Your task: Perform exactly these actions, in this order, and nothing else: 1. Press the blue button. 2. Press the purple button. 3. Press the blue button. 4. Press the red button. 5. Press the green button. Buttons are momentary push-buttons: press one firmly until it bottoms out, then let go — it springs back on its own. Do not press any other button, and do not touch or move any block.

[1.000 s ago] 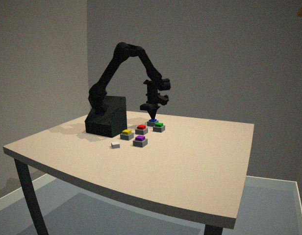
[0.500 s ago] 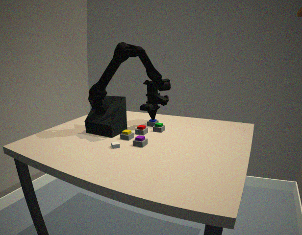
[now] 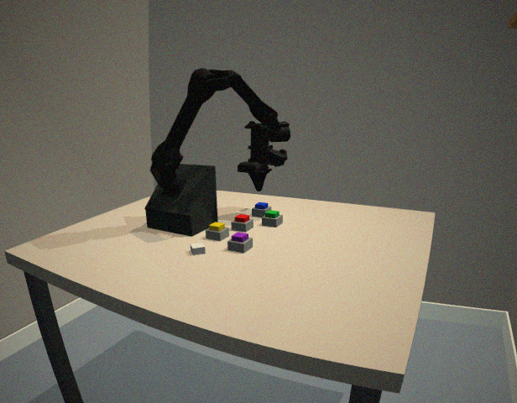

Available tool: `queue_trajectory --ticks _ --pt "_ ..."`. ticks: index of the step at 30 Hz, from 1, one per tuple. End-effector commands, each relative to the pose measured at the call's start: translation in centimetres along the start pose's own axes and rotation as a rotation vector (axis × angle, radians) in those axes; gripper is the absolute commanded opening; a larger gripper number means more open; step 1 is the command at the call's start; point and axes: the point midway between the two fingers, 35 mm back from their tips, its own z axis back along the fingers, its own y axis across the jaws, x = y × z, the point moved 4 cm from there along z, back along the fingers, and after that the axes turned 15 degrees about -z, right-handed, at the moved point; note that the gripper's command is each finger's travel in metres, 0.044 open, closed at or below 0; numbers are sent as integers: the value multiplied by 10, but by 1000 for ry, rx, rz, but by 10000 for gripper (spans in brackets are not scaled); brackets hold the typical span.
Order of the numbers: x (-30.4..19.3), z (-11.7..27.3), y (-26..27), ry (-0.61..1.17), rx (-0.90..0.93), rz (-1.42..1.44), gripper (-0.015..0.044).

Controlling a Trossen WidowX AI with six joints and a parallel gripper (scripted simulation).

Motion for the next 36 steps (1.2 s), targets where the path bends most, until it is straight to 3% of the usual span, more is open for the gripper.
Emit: queue_trajectory --ticks 1,6,17,21,26,36 --pt "1 43 2 -9 38 -12 20" --pt "6 44 -6 -9 39 -12 20" --pt "46 38 -135 -11 28 -11 20" --pt "46 35 -137 -11 28 -11 20" --pt "47 -22 -136 -12 26 -12 20" --pt "47 -34 -136 -12 26 -12 20"
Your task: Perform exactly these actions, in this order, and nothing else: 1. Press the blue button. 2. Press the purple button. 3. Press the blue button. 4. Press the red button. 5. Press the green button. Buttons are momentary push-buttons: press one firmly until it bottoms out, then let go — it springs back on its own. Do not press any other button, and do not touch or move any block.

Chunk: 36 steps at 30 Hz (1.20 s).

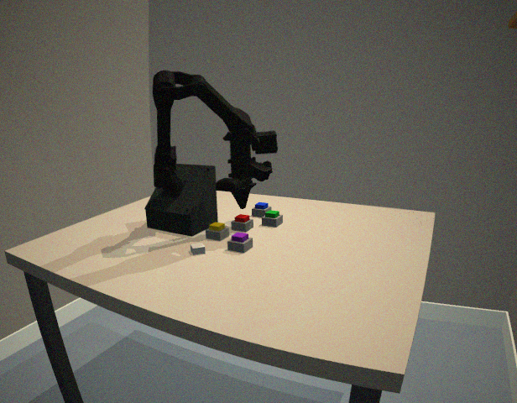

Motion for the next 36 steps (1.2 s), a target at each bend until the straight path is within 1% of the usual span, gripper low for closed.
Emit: queue_trajectory --ticks 1,16,36 --pt "-2 -9 -1 2 -13 12 20" --pt "-2 -32 -2 2 -15 11 20" --pt "-1 -28 -1 1 -7 3 20"
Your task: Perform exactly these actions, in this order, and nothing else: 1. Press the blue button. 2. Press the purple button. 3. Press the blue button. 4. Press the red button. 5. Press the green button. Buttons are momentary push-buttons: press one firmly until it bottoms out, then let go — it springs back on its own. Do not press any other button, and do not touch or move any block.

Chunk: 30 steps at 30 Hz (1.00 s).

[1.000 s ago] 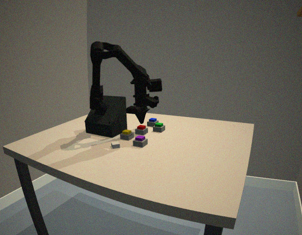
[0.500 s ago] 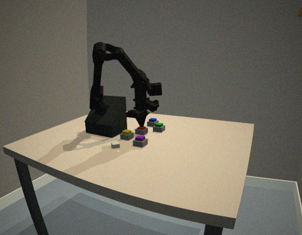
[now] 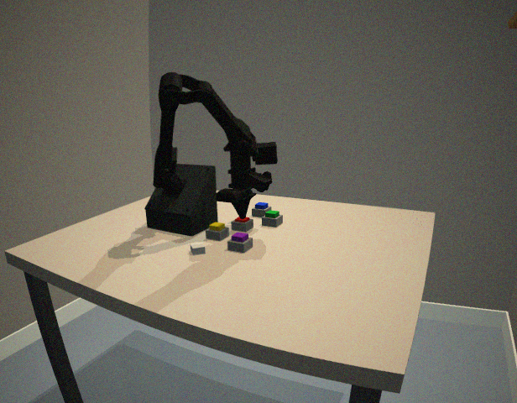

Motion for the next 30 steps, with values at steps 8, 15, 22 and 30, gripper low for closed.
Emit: queue_trajectory --ticks 8,15,22,30 --pt "-1 35 0 2 -6 9 20" --pt "-1 95 1 3 -5 9 20" --pt "19 98 38 2 -3 8 20" --pt "41 95 88 1 0 6 20"
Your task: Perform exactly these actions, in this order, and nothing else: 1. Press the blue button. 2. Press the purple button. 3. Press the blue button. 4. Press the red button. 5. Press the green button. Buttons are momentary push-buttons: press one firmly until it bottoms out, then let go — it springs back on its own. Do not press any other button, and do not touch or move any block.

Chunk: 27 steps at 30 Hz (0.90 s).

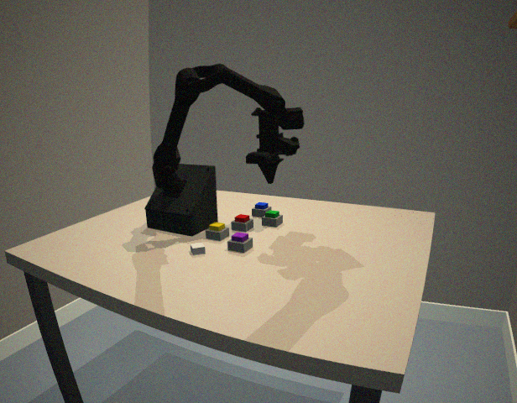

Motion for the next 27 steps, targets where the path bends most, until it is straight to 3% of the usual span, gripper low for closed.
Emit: queue_trajectory --ticks 1,6,27 --pt "1 -6 7 10 -6 1 20" --pt "0 -64 6 9 -8 0 20" --pt "0 -91 5 8 -9 0 20"
